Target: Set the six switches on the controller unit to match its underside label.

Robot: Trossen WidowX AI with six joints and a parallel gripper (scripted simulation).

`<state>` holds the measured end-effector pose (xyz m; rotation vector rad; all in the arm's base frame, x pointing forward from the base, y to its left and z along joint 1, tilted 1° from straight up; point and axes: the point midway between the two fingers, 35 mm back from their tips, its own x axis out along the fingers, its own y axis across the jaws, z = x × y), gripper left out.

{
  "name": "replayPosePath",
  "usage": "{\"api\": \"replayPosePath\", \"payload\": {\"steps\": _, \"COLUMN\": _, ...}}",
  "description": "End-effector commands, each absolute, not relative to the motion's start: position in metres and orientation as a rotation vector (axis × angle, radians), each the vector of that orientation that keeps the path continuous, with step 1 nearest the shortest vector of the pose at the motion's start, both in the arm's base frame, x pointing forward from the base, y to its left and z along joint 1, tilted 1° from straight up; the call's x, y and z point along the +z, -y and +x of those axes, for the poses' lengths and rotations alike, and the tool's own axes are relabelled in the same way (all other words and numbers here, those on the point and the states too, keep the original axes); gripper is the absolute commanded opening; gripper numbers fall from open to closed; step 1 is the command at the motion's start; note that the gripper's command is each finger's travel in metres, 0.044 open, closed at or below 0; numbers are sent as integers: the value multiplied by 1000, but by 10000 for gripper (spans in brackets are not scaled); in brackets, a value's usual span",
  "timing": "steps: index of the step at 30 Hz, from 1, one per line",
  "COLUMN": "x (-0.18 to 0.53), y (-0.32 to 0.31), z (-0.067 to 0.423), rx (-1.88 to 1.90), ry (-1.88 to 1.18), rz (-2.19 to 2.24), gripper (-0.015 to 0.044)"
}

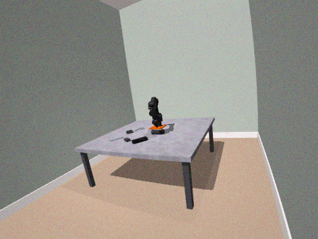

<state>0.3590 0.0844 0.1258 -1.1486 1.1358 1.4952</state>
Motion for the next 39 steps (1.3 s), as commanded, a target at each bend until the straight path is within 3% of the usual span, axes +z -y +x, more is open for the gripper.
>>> {"api": "replayPosePath", "payload": {"steps": 1, "x": 122, "y": -92, "z": 350, "rx": 866, "ry": -1508, "rz": -651, "gripper": 440}}
{"api": "replayPosePath", "payload": {"steps": 20, "x": 118, "y": -106, "z": 343, "rx": -64, "ry": -1637, "rz": 138, "gripper": 440}}
{"api": "replayPosePath", "payload": {"steps": 39, "x": 114, "y": -118, "z": 335, "rx": -913, "ry": -1389, "rz": 944, "gripper": 440}}
